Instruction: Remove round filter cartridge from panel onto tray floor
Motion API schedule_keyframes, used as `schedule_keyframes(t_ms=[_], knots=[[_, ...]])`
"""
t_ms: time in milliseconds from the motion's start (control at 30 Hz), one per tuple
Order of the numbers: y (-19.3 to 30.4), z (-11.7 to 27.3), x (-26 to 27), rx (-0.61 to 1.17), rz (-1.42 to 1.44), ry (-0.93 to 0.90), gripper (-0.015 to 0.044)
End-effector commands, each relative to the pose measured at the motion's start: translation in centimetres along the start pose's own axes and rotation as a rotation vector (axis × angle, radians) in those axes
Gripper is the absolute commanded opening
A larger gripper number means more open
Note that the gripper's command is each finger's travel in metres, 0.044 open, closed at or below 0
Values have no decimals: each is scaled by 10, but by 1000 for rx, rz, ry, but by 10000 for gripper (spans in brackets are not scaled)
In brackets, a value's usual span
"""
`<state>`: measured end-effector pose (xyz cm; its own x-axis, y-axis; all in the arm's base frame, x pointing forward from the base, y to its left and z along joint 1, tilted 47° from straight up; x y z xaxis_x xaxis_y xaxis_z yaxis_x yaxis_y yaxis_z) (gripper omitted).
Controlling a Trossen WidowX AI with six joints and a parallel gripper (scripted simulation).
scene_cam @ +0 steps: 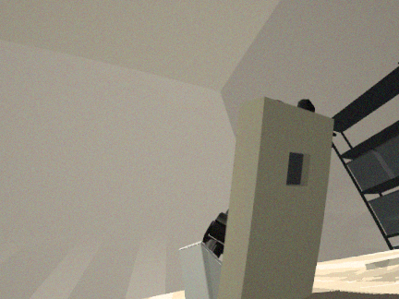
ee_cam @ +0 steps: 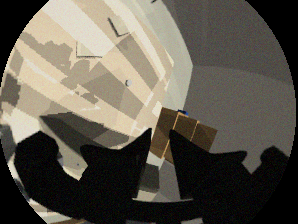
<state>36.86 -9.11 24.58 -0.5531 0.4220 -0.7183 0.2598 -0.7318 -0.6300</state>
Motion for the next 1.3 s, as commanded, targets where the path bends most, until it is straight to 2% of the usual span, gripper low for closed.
schedule_keyframes(t_ms=[0, 167, 433, 800, 1267], knots=[[39, 36, 17, 116, -2, 30, 117], [65, 61, 38, 185, -8, 36, 117], [110, 109, 122, 276, -55, 13, 117], [111, 109, 124, 278, -55, 12, 117], [119, 88, 124, 280, -54, 6, 117]])
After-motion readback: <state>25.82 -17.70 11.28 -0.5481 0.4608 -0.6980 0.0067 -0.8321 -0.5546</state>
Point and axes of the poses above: the point midway between the two fingers, 35 mm back from their tips, its own z axis back along the fingers, its own x axis across the jaws, y = z × x, the point moved 2 cm from there along z, back along the fingers, and after that the axes turned 6 degrees about z, right-handed, at the moved point
